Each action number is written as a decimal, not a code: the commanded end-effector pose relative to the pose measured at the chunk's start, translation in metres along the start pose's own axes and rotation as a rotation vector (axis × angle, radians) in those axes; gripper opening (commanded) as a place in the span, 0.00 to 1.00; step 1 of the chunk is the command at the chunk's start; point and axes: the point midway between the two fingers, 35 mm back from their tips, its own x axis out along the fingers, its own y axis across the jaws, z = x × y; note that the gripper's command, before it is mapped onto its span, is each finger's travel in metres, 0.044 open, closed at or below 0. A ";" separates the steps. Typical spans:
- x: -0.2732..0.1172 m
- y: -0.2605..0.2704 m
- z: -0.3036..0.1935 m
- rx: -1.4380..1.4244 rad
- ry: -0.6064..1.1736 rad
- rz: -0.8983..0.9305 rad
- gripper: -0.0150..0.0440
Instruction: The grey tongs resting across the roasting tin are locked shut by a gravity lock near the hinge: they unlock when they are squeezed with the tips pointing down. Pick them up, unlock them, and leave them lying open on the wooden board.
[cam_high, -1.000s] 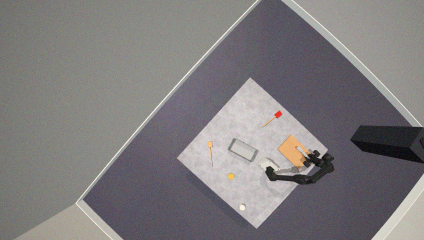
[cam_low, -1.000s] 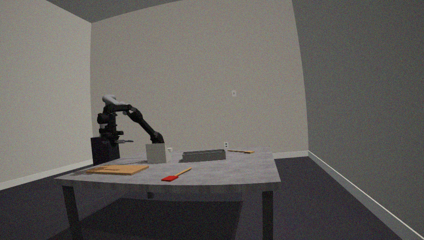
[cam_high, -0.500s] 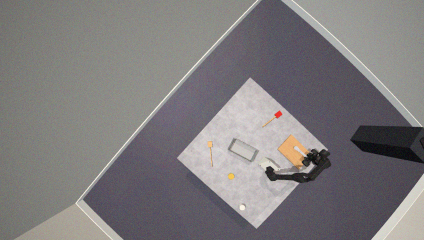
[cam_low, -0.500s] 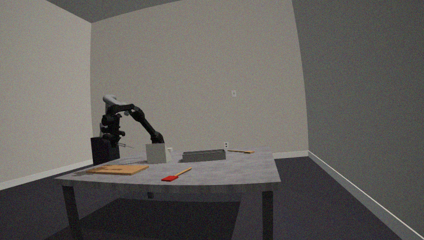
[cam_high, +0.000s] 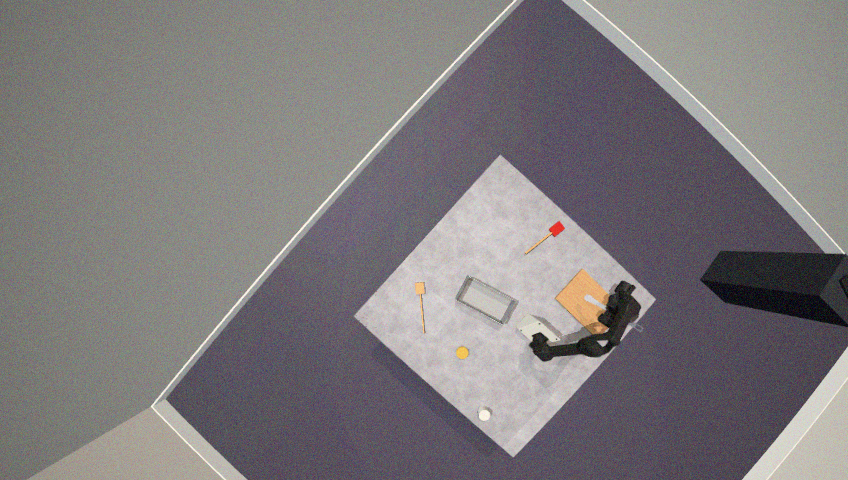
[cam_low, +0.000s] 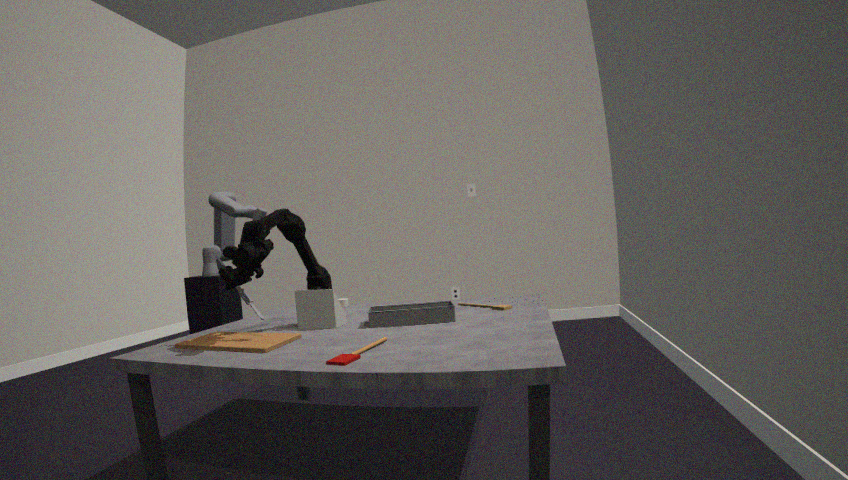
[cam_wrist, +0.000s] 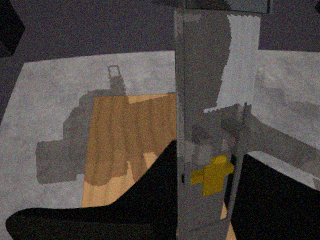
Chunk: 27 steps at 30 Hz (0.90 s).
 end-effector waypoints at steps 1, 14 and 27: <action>-0.016 0.001 0.007 0.026 -0.169 0.041 0.00; -0.030 0.002 0.009 0.039 -0.320 0.082 0.00; -0.030 0.002 0.009 0.039 -0.320 0.082 0.00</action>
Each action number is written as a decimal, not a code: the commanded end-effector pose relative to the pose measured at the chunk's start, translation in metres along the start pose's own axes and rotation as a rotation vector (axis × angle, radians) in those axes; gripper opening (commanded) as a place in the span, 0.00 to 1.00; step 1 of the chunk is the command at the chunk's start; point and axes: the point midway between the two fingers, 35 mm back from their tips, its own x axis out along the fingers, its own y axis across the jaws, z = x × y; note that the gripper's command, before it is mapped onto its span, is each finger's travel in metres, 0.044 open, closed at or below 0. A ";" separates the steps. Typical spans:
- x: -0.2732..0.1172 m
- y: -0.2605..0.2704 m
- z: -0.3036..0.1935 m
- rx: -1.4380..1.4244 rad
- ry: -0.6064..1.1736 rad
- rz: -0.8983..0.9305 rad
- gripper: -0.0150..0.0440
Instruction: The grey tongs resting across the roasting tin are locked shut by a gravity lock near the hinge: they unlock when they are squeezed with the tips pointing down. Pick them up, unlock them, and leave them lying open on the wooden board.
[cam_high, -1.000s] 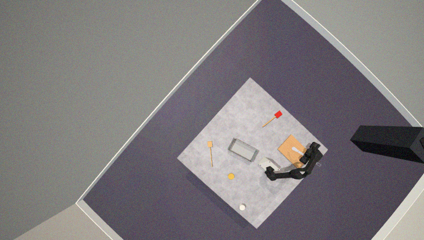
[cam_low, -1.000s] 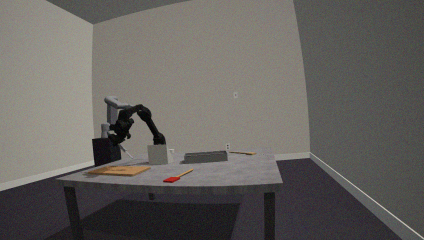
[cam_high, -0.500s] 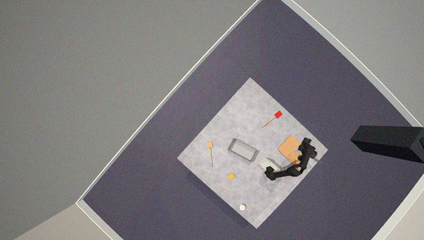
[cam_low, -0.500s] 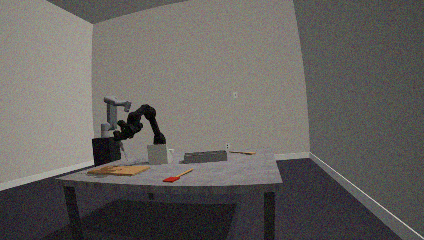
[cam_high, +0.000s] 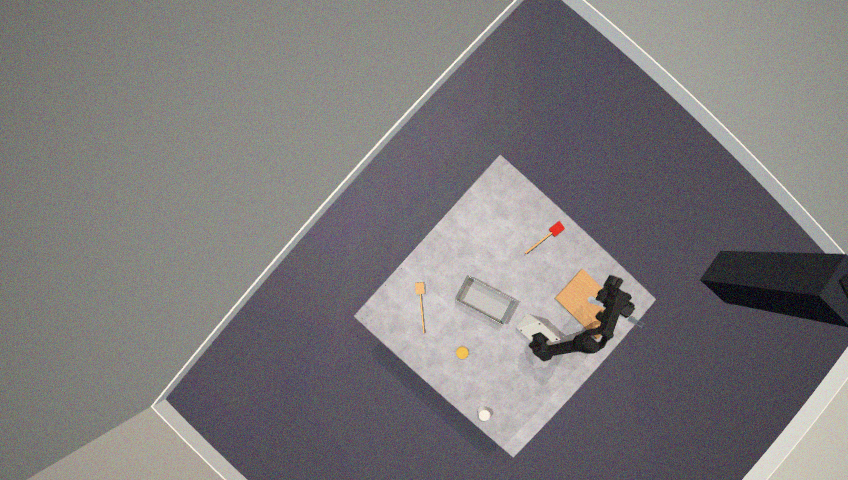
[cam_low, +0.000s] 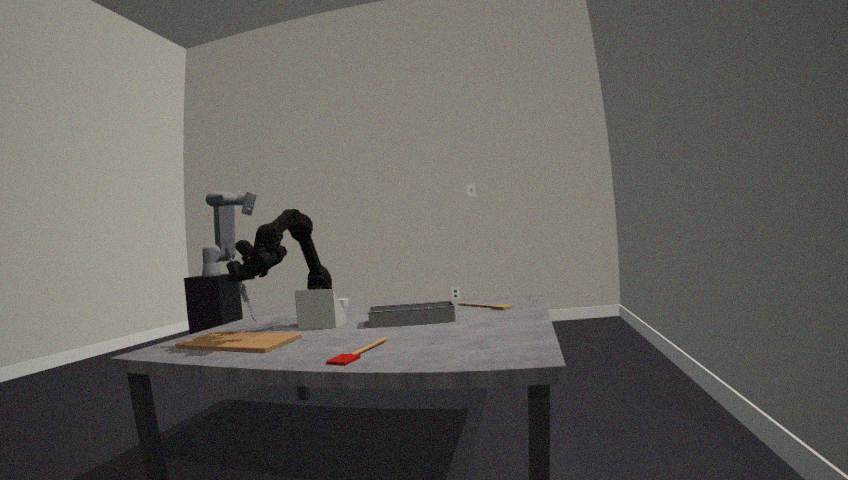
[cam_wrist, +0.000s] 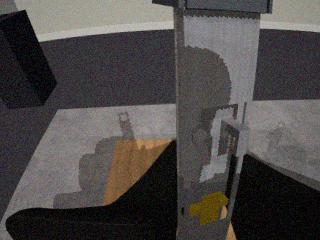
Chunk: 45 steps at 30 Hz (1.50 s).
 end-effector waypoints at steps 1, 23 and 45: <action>-0.001 0.000 0.004 0.012 -0.011 0.006 0.00; 0.013 -0.002 -0.002 -0.004 0.154 -0.037 0.00; 0.043 -0.003 -0.020 -0.009 0.999 -0.049 0.00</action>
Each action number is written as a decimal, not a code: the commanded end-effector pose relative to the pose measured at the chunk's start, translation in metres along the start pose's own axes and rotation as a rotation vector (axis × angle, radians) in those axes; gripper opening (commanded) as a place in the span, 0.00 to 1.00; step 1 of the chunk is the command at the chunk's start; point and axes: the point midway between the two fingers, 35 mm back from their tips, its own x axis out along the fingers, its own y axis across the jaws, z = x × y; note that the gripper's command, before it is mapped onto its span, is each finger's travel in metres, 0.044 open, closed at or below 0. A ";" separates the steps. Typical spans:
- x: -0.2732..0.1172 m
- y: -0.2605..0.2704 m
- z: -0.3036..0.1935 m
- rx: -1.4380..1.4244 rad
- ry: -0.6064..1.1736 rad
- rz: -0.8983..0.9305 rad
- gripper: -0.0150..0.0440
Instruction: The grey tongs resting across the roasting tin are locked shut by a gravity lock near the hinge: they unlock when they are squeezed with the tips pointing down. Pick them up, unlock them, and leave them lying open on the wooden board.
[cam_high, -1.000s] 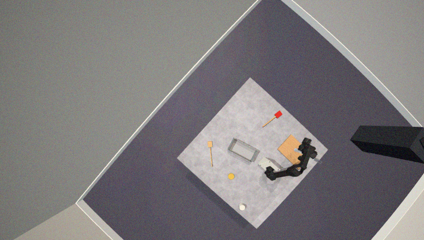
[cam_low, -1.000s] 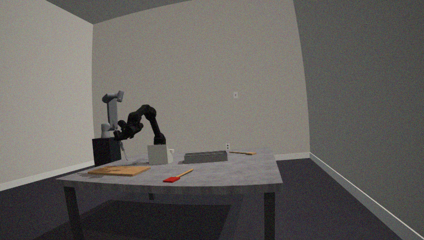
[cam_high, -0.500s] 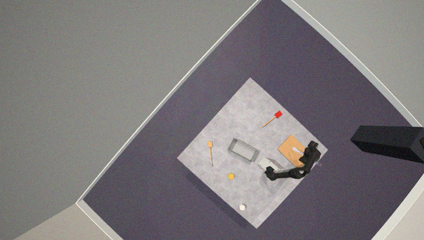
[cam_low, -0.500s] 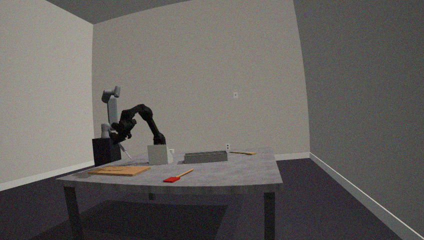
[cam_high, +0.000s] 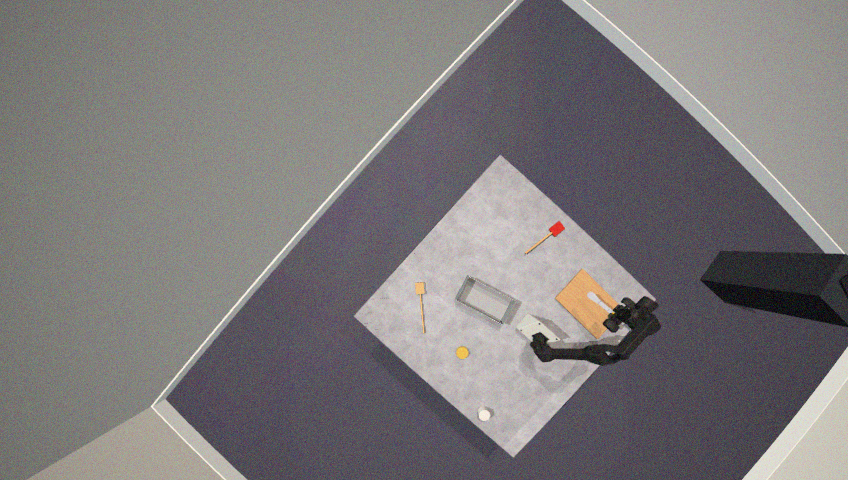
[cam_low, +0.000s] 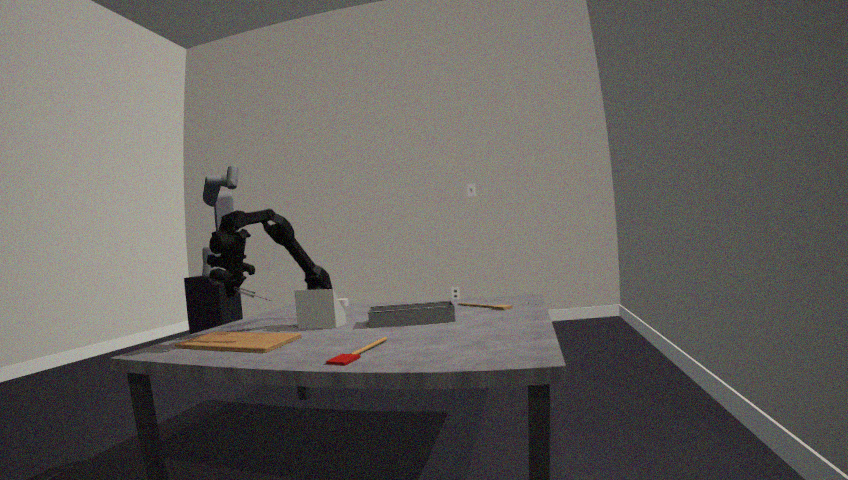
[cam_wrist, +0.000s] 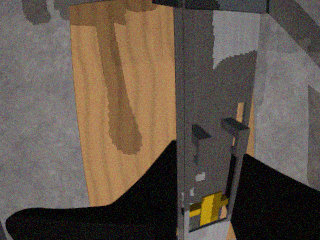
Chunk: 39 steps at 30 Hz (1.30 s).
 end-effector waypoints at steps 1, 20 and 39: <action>-0.002 0.002 0.003 -0.007 0.136 0.031 0.00; -0.001 0.004 0.005 -0.015 0.300 0.077 0.00; 0.029 0.011 -0.002 -0.015 0.300 0.077 0.00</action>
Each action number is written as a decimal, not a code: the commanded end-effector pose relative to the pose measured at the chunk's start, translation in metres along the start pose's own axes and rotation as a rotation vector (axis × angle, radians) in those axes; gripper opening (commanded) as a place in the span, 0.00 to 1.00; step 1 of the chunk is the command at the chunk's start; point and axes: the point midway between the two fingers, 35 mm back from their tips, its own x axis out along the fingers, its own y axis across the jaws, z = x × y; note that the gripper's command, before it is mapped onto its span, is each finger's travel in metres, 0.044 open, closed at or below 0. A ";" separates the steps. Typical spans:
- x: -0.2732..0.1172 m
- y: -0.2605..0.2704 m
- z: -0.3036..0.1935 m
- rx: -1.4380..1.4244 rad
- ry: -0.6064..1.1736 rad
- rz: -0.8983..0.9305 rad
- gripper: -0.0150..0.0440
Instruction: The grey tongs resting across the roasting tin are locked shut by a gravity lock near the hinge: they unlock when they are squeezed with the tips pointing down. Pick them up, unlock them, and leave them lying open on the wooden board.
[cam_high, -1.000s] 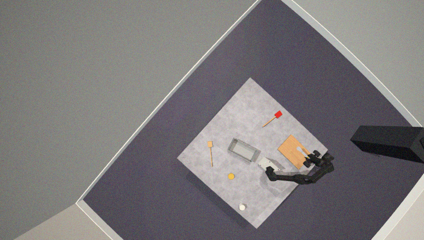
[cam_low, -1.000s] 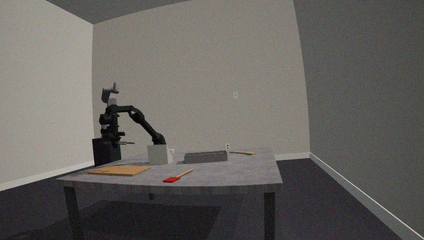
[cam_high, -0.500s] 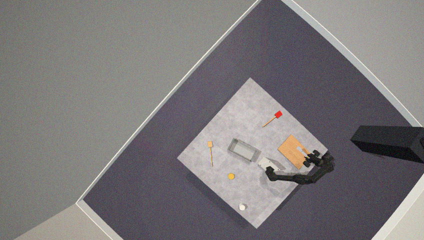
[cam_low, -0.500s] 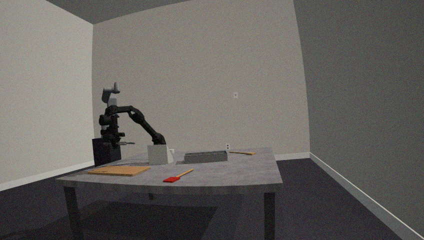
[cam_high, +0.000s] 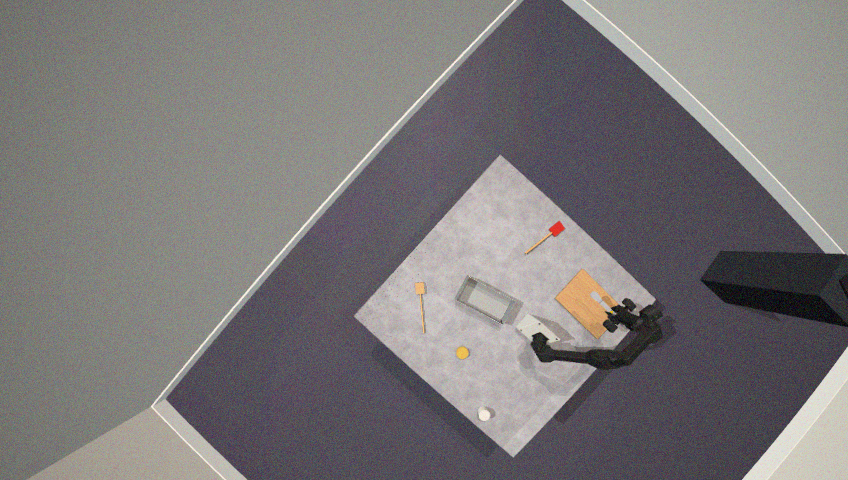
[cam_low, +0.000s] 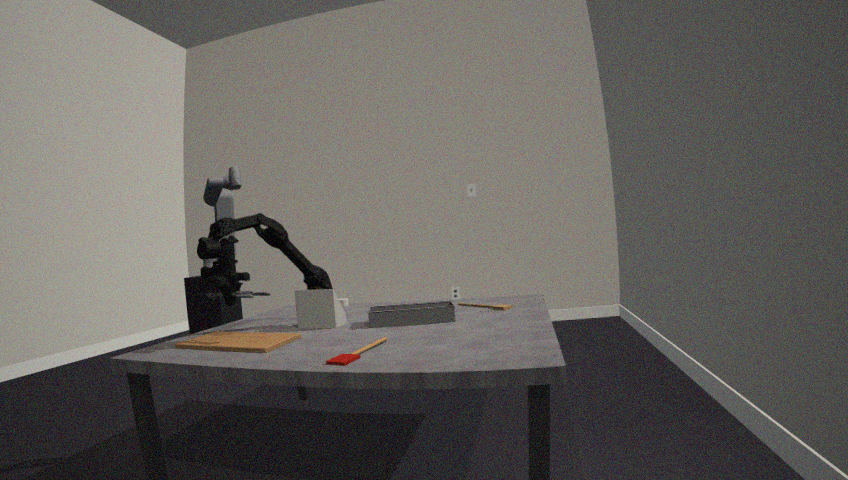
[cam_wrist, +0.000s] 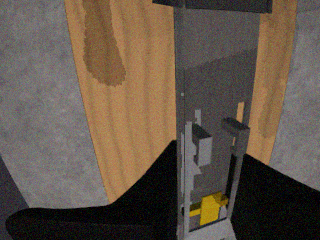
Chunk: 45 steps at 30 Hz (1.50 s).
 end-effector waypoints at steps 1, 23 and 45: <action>0.005 0.001 0.001 -0.002 -0.005 0.004 0.00; 0.041 0.002 0.002 -0.001 -0.006 0.004 0.00; 0.077 -0.003 0.000 -0.001 -0.006 0.003 0.00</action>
